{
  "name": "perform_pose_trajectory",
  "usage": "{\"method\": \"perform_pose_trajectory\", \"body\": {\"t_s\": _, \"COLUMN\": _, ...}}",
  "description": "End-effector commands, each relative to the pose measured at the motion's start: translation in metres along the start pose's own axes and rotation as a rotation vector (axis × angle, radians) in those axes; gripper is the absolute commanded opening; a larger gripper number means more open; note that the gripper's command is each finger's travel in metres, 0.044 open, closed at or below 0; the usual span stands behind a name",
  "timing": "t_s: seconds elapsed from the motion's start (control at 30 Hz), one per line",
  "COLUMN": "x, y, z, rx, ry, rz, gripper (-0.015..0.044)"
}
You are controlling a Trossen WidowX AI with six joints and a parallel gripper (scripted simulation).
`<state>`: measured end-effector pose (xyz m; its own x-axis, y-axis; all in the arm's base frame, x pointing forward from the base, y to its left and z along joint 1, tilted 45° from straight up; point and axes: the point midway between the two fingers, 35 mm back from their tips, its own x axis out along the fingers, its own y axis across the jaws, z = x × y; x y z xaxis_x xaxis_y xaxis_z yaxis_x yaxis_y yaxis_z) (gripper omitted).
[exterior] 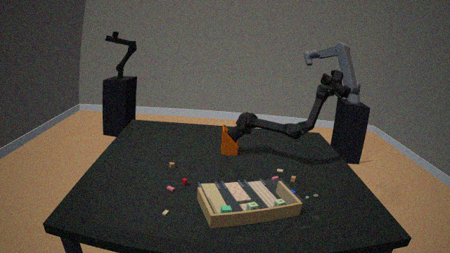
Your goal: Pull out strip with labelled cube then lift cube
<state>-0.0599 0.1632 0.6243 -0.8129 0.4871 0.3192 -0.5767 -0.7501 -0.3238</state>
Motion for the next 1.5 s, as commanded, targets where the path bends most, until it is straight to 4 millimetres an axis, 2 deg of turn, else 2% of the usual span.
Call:
{"method": "perform_pose_trajectory", "body": {"t_s": 0.0, "x": 0.000, "y": 0.000, "z": 0.001, "rx": 0.003, "ry": -0.007, "rz": 0.002, "gripper": 0.0400}}
{"method": "perform_pose_trajectory", "body": {"t_s": 0.1, "x": 0.005, "y": 0.008, "z": 0.017, "rx": 0.045, "ry": -0.111, "rz": 0.031, "gripper": 0.0400}}
{"method": "perform_pose_trajectory", "body": {"t_s": 0.23, "x": 0.005, "y": 0.062, "z": 0.049, "rx": 0.074, "ry": -0.253, "rz": 0.143, "gripper": 0.0400}}
{"method": "perform_pose_trajectory", "body": {"t_s": 0.37, "x": -0.006, "y": 0.111, "z": 0.076, "rx": 0.109, "ry": -0.381, "rz": 0.263, "gripper": 0.0400}}
{"method": "perform_pose_trajectory", "body": {"t_s": 0.47, "x": -0.022, "y": 0.149, "z": 0.096, "rx": 0.143, "ry": -0.479, "rz": 0.368, "gripper": 0.0400}}
{"method": "perform_pose_trajectory", "body": {"t_s": 0.57, "x": -0.046, "y": 0.189, "z": 0.114, "rx": 0.183, "ry": -0.581, "rz": 0.494, "gripper": 0.0400}}
{"method": "perform_pose_trajectory", "body": {"t_s": 0.67, "x": -0.077, "y": 0.225, "z": 0.128, "rx": 0.223, "ry": -0.674, "rz": 0.630, "gripper": 0.0400}}
{"method": "perform_pose_trajectory", "body": {"t_s": 0.77, "x": -0.108, "y": 0.253, "z": 0.137, "rx": 0.254, "ry": -0.745, "rz": 0.756, "gripper": 0.0400}}
{"method": "perform_pose_trajectory", "body": {"t_s": 1.0, "x": -0.194, "y": 0.304, "z": 0.144, "rx": 0.327, "ry": -0.894, "rz": 1.068, "gripper": 0.0400}}
{"method": "perform_pose_trajectory", "body": {"t_s": 1.23, "x": -0.293, "y": 0.330, "z": 0.136, "rx": 0.403, "ry": -1.019, "rz": 1.414, "gripper": 0.0400}}
{"method": "perform_pose_trajectory", "body": {"t_s": 1.47, "x": -0.394, "y": 0.331, "z": 0.107, "rx": 0.460, "ry": -1.096, "rz": 1.801, "gripper": 0.0400}}
